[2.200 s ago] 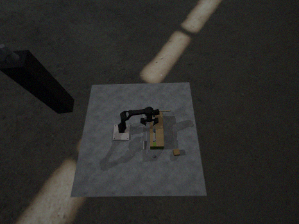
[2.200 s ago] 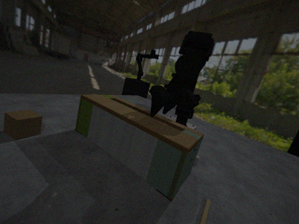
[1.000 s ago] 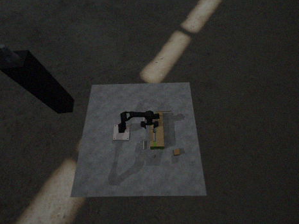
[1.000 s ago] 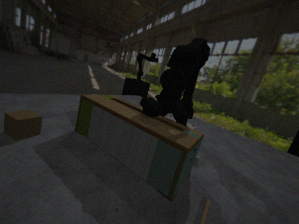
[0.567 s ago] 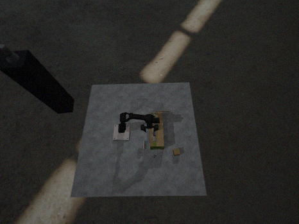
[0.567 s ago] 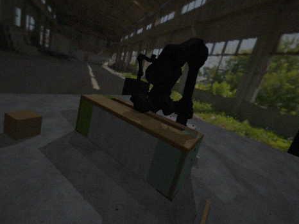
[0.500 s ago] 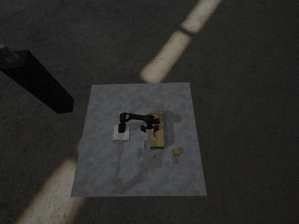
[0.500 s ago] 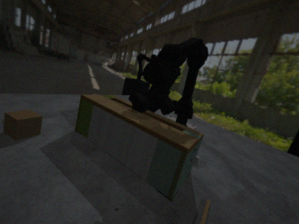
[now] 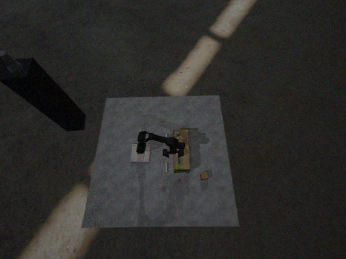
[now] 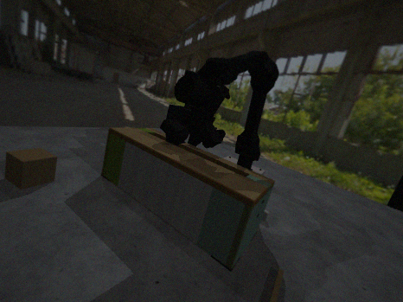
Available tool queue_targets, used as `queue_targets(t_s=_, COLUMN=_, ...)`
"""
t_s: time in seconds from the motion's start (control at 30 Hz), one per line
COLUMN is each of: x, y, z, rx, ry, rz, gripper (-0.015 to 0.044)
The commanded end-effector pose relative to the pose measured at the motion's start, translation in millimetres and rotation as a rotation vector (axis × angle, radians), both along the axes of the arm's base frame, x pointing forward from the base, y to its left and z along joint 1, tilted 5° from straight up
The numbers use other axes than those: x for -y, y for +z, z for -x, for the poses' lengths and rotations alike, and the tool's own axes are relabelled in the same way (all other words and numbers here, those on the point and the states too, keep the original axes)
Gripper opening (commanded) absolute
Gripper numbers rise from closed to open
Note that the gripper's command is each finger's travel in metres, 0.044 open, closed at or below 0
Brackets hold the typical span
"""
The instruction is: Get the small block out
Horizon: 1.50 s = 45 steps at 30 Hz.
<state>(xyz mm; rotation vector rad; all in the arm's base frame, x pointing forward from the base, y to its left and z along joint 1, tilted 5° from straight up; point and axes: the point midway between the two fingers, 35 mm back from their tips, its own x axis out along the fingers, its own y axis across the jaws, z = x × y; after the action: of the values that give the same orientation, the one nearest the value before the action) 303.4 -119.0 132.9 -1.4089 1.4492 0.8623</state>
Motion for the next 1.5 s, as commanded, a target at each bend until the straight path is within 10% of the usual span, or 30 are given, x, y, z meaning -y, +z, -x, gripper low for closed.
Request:
queue_targets(t_s=0.0, x=11, y=0, z=1, rx=0.002, ry=0.002, rz=0.001, gripper=0.04)
queue_targets(t_s=1.03, x=48, y=60, z=12, rx=0.009, ry=-0.01, rz=0.007, gripper=0.0374)
queue_targets(t_s=1.17, x=70, y=67, z=27, rx=0.097, ry=-0.194, rz=-0.016, gripper=0.0285)
queue_targets(t_s=1.47, x=73, y=64, z=33, rx=0.358, ry=-0.833, rz=-0.149, gripper=0.0285)
